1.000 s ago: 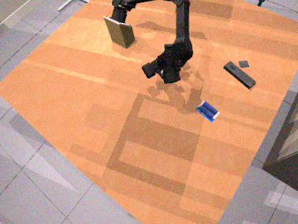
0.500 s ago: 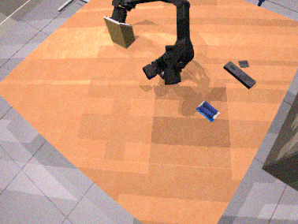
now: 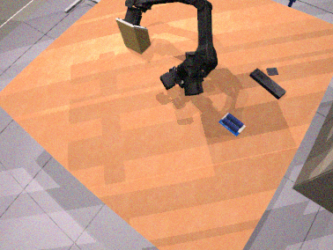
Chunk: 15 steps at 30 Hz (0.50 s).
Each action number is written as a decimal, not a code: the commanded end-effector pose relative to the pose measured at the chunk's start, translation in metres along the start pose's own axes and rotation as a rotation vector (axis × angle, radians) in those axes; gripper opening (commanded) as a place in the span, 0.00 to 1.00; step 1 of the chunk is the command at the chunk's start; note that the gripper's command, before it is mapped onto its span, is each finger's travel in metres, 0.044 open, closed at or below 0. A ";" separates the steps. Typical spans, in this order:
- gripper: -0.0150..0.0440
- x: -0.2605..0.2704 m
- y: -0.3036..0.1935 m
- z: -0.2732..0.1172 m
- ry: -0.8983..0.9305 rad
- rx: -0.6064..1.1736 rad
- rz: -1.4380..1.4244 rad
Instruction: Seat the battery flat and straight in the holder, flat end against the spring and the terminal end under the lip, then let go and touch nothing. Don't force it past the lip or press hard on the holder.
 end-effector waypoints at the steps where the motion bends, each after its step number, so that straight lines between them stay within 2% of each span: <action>1: 0.38 0.000 0.002 0.000 -0.002 -0.021 -0.003; 15: 0.38 -0.002 0.002 0.002 -0.004 -0.080 -0.001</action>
Point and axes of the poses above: the point midway between the two fingers, 35 mm back from their tips, its own z axis out along the fingers, its own x axis across the jaws, y = z × x, the point moved 3 cm from there along -z, back along the fingers, and after that the axes turned 9 degrees about z, right-handed, at the moved point
